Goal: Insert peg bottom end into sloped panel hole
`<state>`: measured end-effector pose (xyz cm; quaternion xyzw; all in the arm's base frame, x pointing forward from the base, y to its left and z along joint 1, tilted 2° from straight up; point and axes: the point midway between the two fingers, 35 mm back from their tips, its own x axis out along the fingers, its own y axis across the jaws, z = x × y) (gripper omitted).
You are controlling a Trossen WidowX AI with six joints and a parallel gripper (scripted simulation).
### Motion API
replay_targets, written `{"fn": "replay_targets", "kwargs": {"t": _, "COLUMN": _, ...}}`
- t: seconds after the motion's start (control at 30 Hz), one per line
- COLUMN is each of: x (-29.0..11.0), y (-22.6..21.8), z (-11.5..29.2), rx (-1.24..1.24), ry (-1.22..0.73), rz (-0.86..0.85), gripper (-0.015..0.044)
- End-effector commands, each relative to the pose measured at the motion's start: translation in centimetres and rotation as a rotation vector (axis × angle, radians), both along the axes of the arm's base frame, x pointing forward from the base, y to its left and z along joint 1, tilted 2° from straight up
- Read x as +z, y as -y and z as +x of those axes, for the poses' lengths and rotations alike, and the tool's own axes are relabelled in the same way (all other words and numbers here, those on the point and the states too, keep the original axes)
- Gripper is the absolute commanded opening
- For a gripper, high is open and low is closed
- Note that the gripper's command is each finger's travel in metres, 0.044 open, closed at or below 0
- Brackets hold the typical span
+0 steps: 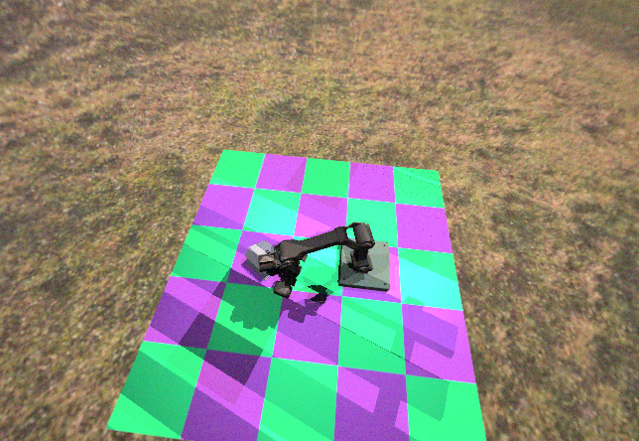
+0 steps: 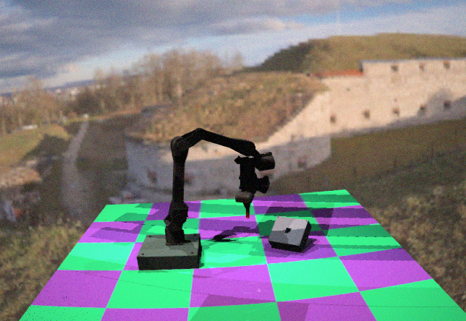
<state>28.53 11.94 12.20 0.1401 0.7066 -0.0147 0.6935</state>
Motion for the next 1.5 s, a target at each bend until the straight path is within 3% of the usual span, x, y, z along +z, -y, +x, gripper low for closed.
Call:
{"fn": "replay_targets", "kwargs": {"t": 0.0, "x": 0.0, "y": 0.3, "z": 0.4, "rx": 0.03, "ry": 0.001, "rz": 0.014, "gripper": 0.0}}
{"fn": "replay_targets", "kwargs": {"t": 1.47, "x": 0.5, "y": 3.7, "z": 3.1, "rx": 0.286, "ry": 0.091, "rz": 0.128, "gripper": 0.0}}
